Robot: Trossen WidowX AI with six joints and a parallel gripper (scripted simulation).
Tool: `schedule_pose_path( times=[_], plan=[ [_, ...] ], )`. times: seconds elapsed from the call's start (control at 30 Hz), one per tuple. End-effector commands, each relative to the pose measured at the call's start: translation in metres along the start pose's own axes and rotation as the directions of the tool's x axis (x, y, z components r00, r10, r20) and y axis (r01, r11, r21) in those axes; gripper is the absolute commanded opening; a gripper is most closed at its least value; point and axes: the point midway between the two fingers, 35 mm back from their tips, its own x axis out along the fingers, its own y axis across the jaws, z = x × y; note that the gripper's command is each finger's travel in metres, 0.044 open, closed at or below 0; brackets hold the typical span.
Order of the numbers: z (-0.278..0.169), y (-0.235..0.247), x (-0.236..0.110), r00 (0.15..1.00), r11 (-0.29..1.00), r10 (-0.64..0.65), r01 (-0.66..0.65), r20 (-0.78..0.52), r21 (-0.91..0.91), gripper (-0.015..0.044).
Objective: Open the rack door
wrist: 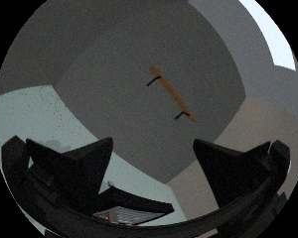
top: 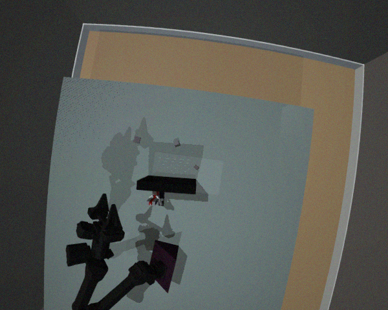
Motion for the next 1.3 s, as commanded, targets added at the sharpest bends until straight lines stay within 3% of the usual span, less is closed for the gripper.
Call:
schedule_pose_path(
  times=[0.0,0.13,0.63,0.97,1.27],
  plan=[
    [-0.001,0.0,0.001,1.0,1.0,0.001,-0.001,-0.005,-0.002,0.0374],
    [-0.015,-0.001,0.011,0.994,0.999,0.022,-0.026,-0.11,-0.037,0.0285],
    [-0.078,-0.012,0.036,0.862,0.979,0.1,-0.175,-0.497,-0.107,0.0285],
    [-0.115,-0.015,0.034,0.674,0.956,0.207,-0.294,-0.709,0.0,0.0285],
    [-0.138,-0.015,0.023,0.473,0.919,0.331,-0.356,-0.817,0.166,0.0285]
  ],
)
